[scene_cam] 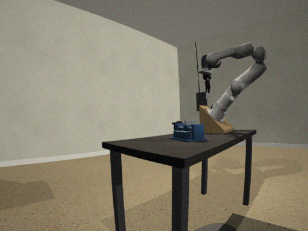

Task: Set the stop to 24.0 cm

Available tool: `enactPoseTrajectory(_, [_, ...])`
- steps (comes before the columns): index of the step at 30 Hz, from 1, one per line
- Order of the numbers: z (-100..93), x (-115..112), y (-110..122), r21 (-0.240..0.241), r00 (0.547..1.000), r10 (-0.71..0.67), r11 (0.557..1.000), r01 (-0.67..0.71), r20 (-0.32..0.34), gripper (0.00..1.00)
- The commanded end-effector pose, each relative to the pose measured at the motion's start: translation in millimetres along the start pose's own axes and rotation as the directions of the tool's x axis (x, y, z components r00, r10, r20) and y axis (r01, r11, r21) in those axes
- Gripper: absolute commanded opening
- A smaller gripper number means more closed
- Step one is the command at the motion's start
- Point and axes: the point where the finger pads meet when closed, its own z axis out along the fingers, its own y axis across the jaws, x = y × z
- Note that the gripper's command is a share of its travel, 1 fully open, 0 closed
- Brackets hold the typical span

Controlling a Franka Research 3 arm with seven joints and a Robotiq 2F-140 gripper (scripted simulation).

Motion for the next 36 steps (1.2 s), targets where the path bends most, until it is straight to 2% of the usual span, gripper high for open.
enactPoseTrajectory(1, [-2.4,-2,0,0.002,1.0,0.002,1.0,-0.003,0.005,1.0])
enactPoseTrajectory(13, [-4.8,0,-1,0.0,1.0,0.008,1.0,-0.008,0.005,1.0])
enactPoseTrajectory(16, [-11.5,21,-8,-0.018,0.997,0.071,0.997,-0.071,0.001,1.0])
enactPoseTrajectory(18, [-18.2,53,-22,-0.04,0.987,0.158,0.987,-0.158,-0.008,1.0])
enactPoseTrajectory(20, [-18.2,53,-22,-0.04,0.987,0.158,0.987,-0.158,-0.008,1.0])
enactPoseTrajectory(21, [-20.3,74,-33,-0.052,0.977,0.213,0.976,-0.213,-0.015,1.0])
enactPoseTrajectory(25, [-20.3,74,-33,-0.052,0.977,0.213,0.976,-0.213,-0.015,1.0])
enactPoseTrajectory(26, [-20.4,98,-48,-0.062,0.962,0.272,0.96,-0.273,-0.024,1.0])
enactPoseTrajectory(30, [-20.4,98,-48,-0.062,0.962,0.272,0.96,-0.273,-0.024,1.0])
enactPoseTrajectory(31, [-17.7,124,-66,-0.068,0.942,0.333,0.94,-0.335,-0.035,1.0])
enactPoseTrajectory(36, [-17.7,124,-66,-0.068,0.942,0.333,0.94,-0.335,-0.035,1.0])
